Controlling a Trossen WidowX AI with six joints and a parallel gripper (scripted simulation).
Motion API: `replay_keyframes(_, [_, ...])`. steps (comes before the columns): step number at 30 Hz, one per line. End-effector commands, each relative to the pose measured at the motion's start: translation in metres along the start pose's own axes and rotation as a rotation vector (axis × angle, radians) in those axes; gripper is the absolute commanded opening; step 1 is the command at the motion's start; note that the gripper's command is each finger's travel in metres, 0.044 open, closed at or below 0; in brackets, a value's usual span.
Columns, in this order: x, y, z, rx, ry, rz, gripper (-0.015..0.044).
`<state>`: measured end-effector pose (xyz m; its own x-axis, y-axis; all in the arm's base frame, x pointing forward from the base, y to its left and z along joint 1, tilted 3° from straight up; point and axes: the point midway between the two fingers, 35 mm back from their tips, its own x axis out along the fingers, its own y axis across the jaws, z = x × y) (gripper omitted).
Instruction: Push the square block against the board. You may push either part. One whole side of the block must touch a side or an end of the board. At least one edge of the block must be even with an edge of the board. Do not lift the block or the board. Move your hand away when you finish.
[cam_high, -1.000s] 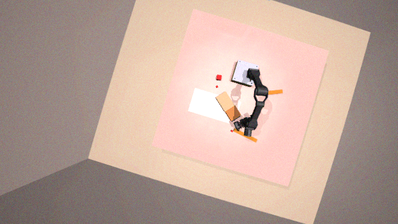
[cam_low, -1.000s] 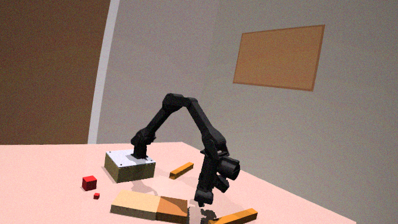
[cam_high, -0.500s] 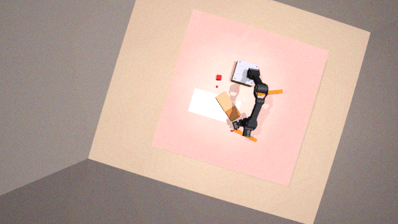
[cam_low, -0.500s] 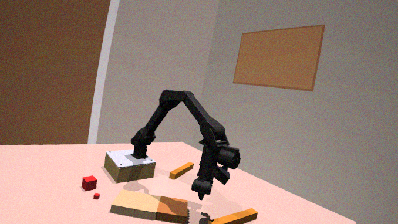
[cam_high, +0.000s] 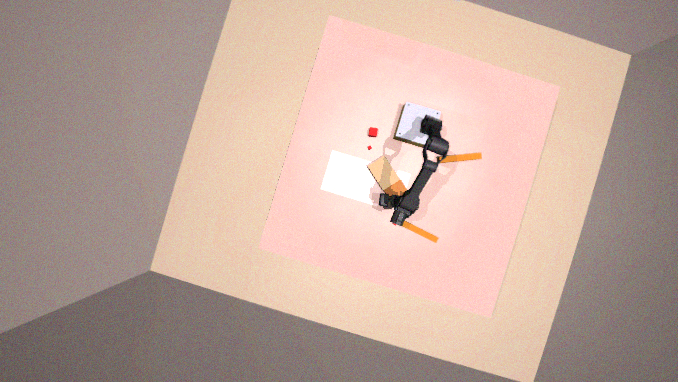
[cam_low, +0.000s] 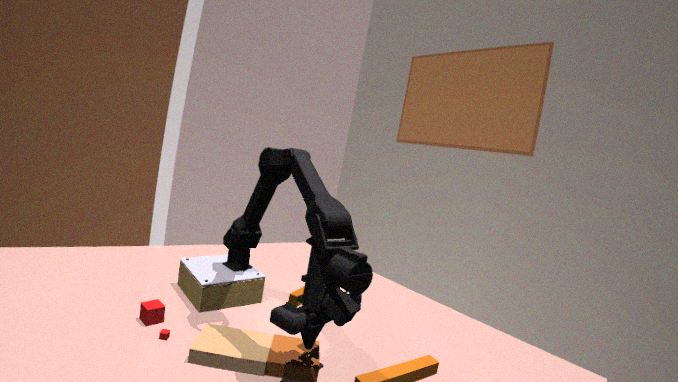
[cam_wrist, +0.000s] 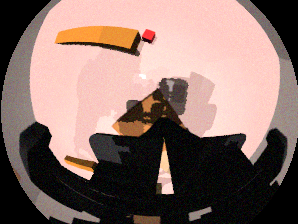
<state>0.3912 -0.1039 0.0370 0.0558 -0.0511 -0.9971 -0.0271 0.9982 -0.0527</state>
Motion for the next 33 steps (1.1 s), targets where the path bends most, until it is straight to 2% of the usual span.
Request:
replay_keyframes(1, [0.001,-0.021,-0.012,0.131,0.005,0.002,0.0000])
replay_keyframes(22, [0.001,-0.125,-0.082,0.848,0.008,-0.013,0.0000])
replay_keyframes(28, [0.001,-0.131,-0.088,0.898,0.008,-0.015,0.0000])
replay_keyframes(30, [0.013,-0.132,-0.088,0.898,0.008,-0.015,0.0000])
replay_keyframes(33, [0.053,-0.132,-0.089,0.898,0.008,-0.015,0.0000])
